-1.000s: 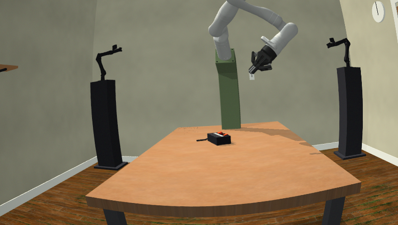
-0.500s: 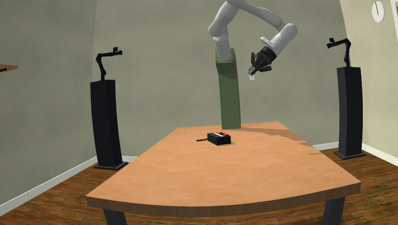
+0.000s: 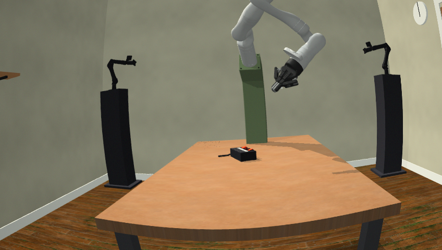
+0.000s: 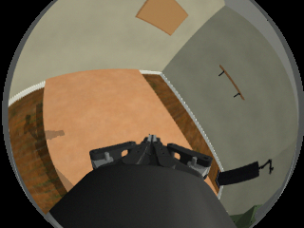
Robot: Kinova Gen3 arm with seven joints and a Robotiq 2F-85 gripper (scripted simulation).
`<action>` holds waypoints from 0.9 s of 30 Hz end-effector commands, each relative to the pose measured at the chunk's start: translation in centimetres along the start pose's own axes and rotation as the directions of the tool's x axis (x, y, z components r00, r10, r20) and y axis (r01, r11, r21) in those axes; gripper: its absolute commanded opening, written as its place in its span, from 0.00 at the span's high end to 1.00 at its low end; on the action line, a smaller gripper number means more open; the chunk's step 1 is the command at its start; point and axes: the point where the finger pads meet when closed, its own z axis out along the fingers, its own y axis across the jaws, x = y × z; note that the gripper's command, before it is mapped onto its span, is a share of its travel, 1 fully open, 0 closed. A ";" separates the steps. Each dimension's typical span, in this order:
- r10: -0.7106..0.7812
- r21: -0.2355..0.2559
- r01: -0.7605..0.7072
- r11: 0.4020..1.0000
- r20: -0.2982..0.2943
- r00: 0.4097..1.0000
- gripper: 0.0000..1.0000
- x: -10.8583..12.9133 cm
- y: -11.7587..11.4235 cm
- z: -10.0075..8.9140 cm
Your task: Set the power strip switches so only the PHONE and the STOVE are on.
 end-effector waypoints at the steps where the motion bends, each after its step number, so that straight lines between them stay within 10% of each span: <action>1: 0.017 0.010 -0.017 1.000 -0.025 1.000 1.00 0.1 0.1 1.8; 6: 0.084 0.085 -0.078 0.993 -0.070 0.994 1.00 0.3 -0.8 4.9; 27: 0.124 0.141 -0.111 0.984 -0.085 0.989 1.00 0.2 -1.4 6.9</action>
